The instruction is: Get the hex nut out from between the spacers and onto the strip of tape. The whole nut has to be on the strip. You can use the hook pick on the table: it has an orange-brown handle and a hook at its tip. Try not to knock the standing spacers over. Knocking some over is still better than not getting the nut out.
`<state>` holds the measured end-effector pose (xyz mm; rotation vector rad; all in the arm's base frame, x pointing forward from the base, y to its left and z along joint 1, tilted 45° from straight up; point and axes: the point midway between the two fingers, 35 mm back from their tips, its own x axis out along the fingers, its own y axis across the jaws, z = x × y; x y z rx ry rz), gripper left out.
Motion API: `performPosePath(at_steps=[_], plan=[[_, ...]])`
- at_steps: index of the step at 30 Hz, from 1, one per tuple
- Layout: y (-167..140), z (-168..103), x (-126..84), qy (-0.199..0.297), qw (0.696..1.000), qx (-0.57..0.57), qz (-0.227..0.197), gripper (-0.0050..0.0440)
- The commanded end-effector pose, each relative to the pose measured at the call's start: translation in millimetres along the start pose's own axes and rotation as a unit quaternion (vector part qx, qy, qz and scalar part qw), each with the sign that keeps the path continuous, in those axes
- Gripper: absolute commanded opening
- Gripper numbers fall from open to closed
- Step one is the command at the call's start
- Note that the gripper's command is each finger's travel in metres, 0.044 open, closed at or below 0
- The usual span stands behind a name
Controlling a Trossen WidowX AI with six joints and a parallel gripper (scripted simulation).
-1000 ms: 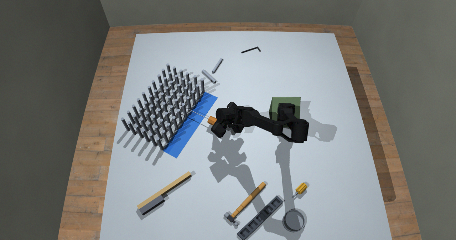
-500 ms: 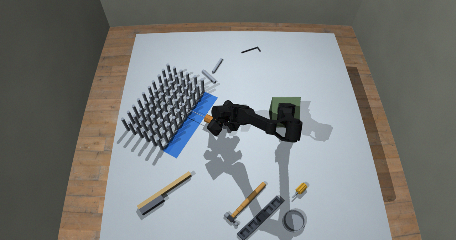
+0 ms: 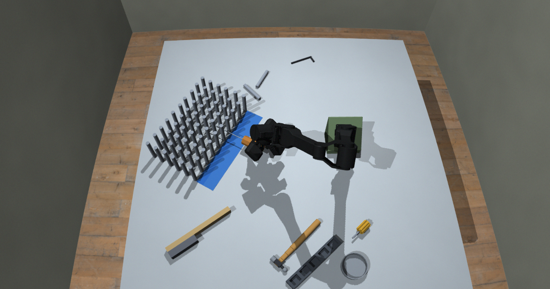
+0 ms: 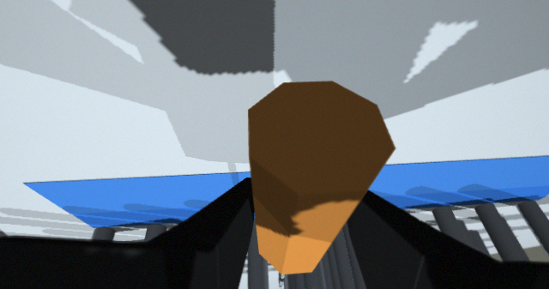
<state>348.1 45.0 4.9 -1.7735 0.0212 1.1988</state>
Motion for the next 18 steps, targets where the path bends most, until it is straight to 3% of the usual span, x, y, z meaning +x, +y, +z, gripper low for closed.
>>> performPosePath(at_steps=[1,18], plan=[[-8,-14,0,0.011,1.000,-0.007,-0.011,-0.0050],[-8,-34,14,0.012,1.000,-0.008,-0.012,-0.0050]])
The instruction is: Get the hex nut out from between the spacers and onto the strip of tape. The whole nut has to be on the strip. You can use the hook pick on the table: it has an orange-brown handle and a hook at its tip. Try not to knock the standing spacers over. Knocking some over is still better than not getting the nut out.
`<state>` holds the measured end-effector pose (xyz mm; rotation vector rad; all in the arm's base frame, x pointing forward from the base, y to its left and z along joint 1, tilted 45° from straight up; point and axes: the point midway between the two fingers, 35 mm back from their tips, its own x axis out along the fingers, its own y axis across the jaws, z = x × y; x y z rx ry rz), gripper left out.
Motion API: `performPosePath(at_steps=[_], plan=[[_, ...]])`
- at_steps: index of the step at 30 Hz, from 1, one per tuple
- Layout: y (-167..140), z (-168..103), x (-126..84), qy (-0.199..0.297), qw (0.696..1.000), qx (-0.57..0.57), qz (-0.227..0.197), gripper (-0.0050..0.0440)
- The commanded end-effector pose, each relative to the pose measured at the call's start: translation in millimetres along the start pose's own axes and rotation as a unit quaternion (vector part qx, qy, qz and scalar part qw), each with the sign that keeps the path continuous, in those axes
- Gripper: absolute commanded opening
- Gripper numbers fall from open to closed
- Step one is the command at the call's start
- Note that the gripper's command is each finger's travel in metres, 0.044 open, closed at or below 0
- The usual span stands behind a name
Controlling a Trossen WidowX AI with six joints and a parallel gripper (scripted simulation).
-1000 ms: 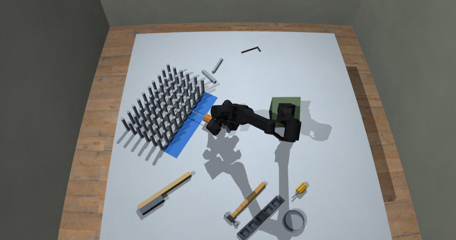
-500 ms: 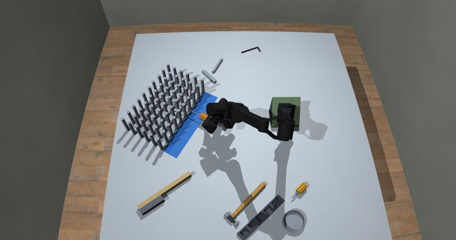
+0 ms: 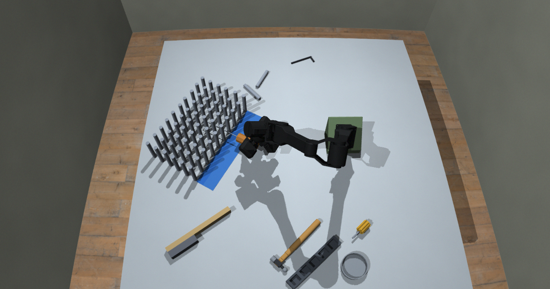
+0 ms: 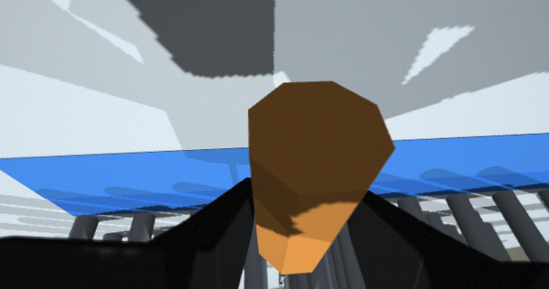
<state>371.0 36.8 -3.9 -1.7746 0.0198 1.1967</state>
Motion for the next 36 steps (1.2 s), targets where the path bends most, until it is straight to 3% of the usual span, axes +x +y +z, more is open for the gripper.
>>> performPosePath(at_steps=[1,36], plan=[[-8,-14,0,0.011,1.000,-0.008,-0.012,-0.0050],[0,-7,6,0.006,1.000,0.001,-0.002,-0.0050]])
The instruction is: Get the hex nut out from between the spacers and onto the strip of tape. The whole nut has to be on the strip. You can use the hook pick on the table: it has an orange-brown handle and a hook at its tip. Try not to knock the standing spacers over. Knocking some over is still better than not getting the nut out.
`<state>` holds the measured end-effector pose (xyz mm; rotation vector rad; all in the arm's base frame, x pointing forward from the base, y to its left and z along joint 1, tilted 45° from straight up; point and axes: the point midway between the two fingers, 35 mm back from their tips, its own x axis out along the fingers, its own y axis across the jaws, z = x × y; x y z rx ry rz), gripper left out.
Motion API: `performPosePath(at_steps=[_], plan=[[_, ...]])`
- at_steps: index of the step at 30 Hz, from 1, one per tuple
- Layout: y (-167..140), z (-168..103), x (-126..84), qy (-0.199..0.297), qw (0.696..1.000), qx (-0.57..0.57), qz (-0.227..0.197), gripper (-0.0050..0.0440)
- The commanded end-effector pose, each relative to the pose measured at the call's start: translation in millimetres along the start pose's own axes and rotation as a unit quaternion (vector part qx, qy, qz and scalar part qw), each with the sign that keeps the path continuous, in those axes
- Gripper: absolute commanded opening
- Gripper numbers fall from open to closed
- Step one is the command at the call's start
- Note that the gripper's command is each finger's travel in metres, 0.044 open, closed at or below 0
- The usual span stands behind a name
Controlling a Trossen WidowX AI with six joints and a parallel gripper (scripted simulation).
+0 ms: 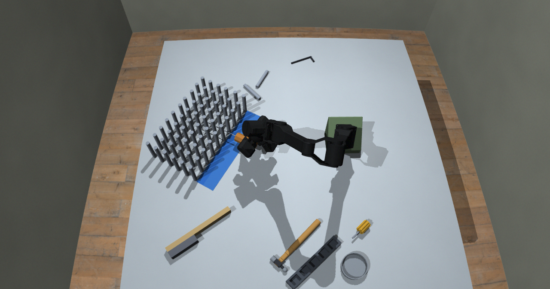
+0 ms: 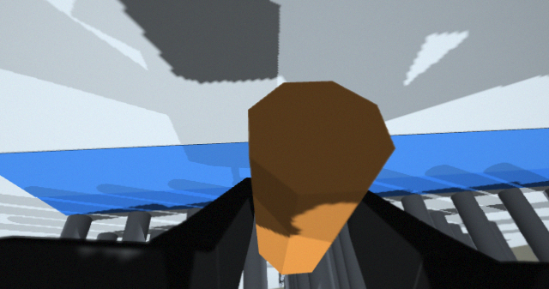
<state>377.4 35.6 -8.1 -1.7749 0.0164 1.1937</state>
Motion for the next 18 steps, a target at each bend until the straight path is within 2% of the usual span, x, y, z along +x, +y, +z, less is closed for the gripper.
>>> performPosePath(at_steps=[1,12,18], plan=[[-0.5,-1.7,0.3,0.006,1.000,0.002,-0.001,-0.0050],[1.0,2.5,7.2,0.006,1.000,0.003,0.000,-0.0050],[-8.7,-4.3,4.2,0.015,1.000,-0.008,-0.010,-0.0050]])
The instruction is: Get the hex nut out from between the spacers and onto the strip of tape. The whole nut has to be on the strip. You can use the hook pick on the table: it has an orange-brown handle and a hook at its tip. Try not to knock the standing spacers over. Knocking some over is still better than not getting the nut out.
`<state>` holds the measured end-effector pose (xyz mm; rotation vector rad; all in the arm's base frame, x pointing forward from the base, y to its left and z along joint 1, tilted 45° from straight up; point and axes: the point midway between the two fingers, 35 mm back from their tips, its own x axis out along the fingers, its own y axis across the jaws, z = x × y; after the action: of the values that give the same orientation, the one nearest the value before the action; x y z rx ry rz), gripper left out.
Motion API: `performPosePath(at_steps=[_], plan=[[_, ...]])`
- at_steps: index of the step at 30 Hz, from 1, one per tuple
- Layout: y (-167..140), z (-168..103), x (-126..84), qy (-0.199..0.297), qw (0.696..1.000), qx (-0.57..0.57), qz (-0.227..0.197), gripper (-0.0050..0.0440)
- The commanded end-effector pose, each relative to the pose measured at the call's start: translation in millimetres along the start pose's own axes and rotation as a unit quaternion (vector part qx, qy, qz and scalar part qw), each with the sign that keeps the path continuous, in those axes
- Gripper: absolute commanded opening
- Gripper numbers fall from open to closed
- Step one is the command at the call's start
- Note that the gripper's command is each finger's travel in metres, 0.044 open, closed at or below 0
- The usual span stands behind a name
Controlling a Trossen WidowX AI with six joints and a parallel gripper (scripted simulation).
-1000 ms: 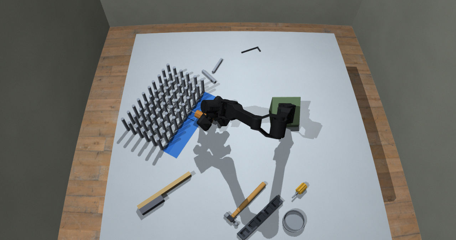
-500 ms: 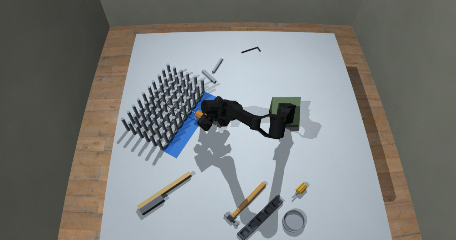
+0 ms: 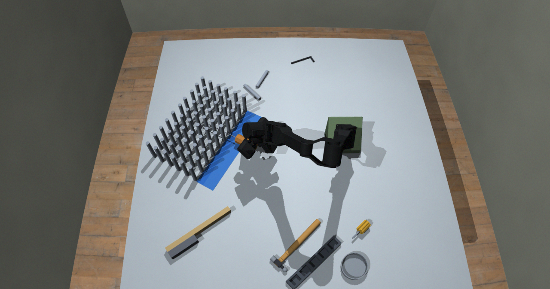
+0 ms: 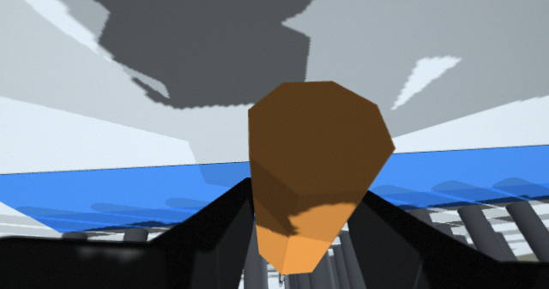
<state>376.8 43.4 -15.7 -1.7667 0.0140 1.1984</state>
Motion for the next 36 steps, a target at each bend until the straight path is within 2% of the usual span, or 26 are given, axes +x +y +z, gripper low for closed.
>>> performPosePath(at_steps=[1,9,36], plan=[[-10.2,-10.6,-4.5,0.018,1.000,-0.010,-0.009,-0.0050],[-0.6,-3.9,-0.7,0.011,1.000,-0.001,-0.001,-0.0050],[-8.5,-9.8,1.1,0.019,1.000,-0.007,-0.007,-0.0050]])
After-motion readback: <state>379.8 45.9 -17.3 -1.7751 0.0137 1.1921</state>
